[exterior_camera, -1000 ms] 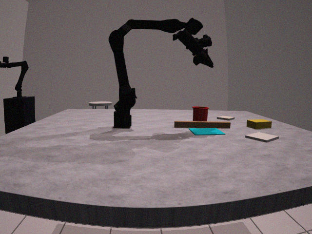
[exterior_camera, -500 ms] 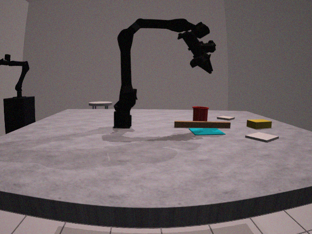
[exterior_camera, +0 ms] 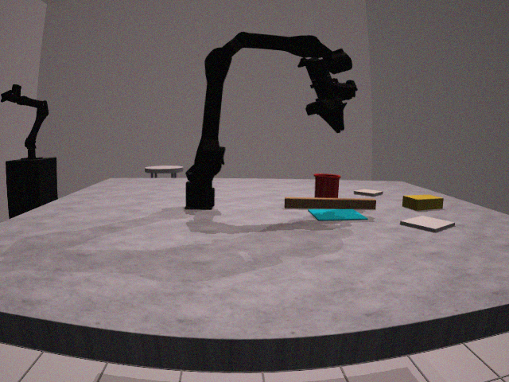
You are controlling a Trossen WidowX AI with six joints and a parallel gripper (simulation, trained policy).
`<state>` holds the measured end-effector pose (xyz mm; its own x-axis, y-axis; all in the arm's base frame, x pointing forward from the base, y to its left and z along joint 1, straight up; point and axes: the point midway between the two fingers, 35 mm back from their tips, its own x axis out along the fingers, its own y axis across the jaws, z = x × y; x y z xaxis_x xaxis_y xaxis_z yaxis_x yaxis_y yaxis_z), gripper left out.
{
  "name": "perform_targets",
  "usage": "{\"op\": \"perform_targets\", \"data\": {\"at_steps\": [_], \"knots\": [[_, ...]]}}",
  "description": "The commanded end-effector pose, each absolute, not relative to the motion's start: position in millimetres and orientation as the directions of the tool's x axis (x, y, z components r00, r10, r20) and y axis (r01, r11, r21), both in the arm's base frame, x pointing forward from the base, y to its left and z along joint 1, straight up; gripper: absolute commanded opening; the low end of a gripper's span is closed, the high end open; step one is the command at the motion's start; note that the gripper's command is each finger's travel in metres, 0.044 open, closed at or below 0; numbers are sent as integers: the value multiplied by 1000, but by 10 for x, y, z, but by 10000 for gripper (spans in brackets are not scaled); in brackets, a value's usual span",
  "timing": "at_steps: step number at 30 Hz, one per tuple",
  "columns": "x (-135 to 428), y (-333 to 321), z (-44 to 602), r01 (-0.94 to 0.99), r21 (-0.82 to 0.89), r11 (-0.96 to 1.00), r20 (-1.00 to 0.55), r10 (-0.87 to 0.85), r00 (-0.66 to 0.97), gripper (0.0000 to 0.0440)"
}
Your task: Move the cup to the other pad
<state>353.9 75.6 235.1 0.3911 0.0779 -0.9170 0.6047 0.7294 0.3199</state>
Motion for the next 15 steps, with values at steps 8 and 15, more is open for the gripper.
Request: {"op": "perform_targets", "data": {"at_steps": [8,15], "knots": [[3455,699,2053,673,184,716,-971,26,237,123],[3381,658,1829,700,84,709,-991,-12,131,125]]}}
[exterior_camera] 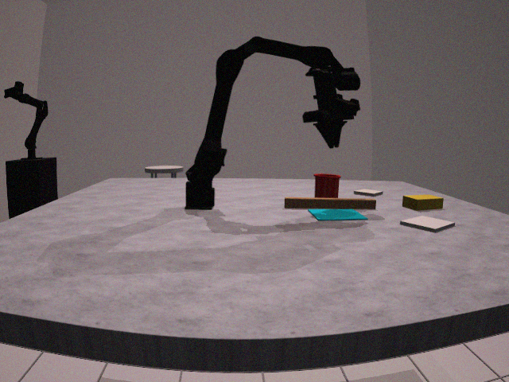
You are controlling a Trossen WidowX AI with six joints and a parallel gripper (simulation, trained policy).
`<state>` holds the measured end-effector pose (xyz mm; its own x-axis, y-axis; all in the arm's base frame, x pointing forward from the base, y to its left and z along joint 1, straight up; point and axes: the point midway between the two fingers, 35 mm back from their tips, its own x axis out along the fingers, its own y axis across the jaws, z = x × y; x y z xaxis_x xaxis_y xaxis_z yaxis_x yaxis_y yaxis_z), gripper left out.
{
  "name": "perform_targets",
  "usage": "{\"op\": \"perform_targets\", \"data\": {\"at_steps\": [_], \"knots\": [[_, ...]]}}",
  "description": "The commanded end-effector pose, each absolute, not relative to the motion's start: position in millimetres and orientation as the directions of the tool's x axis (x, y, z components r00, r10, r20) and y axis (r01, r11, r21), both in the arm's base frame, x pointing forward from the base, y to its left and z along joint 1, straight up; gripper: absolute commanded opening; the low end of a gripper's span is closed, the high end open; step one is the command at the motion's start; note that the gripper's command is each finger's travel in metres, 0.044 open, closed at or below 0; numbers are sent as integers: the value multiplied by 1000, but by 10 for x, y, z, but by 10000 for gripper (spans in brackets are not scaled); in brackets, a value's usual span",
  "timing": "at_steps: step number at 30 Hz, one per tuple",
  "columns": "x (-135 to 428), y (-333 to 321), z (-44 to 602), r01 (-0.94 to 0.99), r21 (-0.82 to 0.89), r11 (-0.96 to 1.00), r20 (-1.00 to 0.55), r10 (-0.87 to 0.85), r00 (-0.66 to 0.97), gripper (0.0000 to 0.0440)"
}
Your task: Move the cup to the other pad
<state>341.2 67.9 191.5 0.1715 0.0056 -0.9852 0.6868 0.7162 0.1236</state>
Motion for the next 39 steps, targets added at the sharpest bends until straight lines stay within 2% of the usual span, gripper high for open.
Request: {"op": "perform_targets", "data": {"at_steps": [1,15,31,32,39], "knots": [[3371,652,1795,703,70,707,-993,-17,117,126],[3262,597,1314,731,-64,680,-997,-77,-15,150],[3174,597,690,703,-127,700,-992,-99,-82,158],[3172,600,657,698,-127,705,-992,-97,-82,152],[3163,572,547,662,-124,739,-992,-102,-72,0]]}}
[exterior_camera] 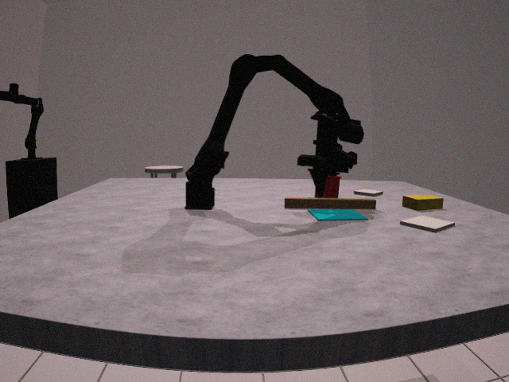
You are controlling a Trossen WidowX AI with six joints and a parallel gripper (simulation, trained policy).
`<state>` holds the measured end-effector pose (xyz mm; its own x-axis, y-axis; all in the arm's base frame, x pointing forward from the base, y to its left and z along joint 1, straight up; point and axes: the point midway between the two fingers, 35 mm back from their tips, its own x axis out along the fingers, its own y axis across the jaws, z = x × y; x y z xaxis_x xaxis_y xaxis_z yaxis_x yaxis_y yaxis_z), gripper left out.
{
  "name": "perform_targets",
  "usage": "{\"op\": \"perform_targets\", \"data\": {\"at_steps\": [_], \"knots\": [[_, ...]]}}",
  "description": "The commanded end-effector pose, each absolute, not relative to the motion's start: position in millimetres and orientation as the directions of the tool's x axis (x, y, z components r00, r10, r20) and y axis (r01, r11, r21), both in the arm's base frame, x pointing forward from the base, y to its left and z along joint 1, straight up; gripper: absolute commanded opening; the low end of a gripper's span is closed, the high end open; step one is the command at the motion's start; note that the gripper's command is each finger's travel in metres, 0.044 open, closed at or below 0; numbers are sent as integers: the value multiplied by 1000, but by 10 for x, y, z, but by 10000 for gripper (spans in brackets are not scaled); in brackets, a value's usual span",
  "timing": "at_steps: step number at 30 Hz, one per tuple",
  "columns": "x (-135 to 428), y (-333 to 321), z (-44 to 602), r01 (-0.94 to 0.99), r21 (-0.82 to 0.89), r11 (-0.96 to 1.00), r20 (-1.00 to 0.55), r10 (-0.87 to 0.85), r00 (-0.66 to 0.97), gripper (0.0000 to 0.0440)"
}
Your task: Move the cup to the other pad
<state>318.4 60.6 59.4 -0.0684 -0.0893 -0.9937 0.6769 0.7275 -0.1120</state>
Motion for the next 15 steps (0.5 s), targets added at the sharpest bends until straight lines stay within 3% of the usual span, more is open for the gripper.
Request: {"op": "perform_targets", "data": {"at_steps": [1,15], "knots": [[3165,567,558,660,-123,741,-992,-104,-68,0],[3181,519,826,698,-76,712,-996,-82,-25,0]]}}
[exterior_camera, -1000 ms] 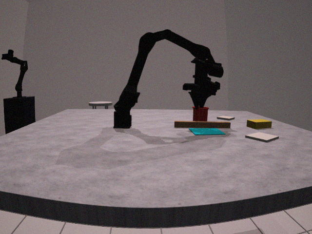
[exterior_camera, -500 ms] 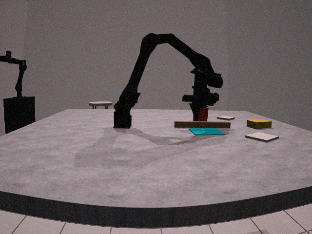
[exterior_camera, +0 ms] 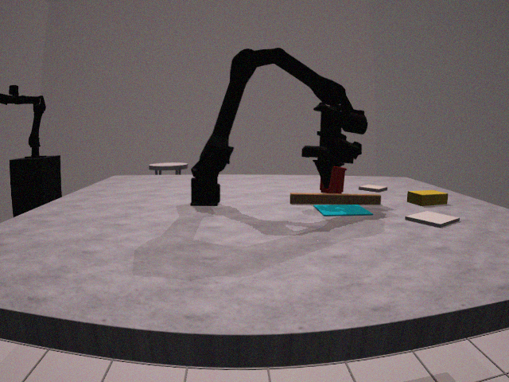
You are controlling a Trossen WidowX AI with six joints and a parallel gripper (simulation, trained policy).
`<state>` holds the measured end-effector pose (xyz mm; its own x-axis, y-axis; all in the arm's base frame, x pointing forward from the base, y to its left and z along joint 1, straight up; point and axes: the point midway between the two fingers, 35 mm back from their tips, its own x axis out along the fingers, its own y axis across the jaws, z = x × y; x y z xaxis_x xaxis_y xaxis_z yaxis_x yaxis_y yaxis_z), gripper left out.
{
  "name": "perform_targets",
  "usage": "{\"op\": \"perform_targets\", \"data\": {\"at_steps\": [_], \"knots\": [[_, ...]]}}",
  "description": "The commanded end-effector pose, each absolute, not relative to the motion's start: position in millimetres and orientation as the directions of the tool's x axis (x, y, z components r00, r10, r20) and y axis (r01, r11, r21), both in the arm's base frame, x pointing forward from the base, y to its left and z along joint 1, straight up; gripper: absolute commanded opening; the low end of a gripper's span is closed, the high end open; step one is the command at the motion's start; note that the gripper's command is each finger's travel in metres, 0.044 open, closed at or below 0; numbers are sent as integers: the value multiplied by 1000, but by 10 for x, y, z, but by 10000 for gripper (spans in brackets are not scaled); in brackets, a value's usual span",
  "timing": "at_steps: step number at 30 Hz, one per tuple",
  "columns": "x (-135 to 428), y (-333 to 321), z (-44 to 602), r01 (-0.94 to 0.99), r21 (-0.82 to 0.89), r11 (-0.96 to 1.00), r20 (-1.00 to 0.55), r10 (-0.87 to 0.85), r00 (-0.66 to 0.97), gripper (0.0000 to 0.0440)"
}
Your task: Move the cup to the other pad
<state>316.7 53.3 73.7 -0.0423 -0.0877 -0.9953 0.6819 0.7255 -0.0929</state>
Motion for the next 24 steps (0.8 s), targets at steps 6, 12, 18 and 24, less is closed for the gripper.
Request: {"op": "perform_targets", "data": {"at_steps": [6,12,18,24], "knots": [[3183,460,1020,734,-50,677,-997,-72,-2,0],[3209,370,1206,771,-17,637,-998,-63,30,0],[3261,235,1341,801,17,598,-996,-60,66,0],[3323,51,1418,827,52,560,-992,-65,106,0]]}}
